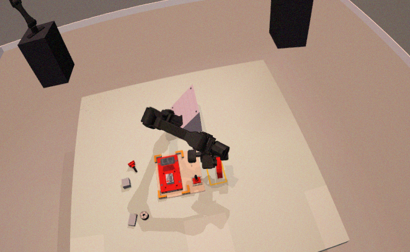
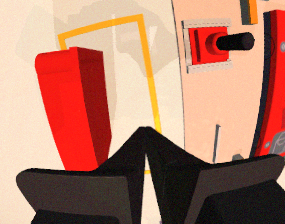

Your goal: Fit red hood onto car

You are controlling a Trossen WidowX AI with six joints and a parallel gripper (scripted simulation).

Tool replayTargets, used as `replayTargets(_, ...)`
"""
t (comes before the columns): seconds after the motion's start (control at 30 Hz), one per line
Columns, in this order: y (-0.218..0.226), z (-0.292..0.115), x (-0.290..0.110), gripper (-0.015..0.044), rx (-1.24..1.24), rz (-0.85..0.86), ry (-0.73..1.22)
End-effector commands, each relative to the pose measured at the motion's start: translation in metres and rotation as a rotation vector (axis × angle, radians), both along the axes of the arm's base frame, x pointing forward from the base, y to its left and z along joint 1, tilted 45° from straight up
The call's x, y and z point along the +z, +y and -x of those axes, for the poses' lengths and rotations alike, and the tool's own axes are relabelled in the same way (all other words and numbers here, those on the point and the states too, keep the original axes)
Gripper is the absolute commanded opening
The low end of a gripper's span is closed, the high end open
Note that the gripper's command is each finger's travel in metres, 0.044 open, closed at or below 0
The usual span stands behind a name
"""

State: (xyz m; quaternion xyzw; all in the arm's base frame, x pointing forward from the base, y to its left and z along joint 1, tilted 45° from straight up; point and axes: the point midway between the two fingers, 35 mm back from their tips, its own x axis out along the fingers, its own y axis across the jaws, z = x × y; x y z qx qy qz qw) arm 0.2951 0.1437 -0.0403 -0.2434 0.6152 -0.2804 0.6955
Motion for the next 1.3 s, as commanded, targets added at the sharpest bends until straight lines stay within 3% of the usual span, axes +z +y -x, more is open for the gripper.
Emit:
replayTargets(0.0, 0.0, 0.0, -0.002, 0.0, 0.012, 0.001, 0.0)
replayTargets(1.27, 0.018, -0.004, -0.016, 0.0, 0.012, -0.002, -0.001)
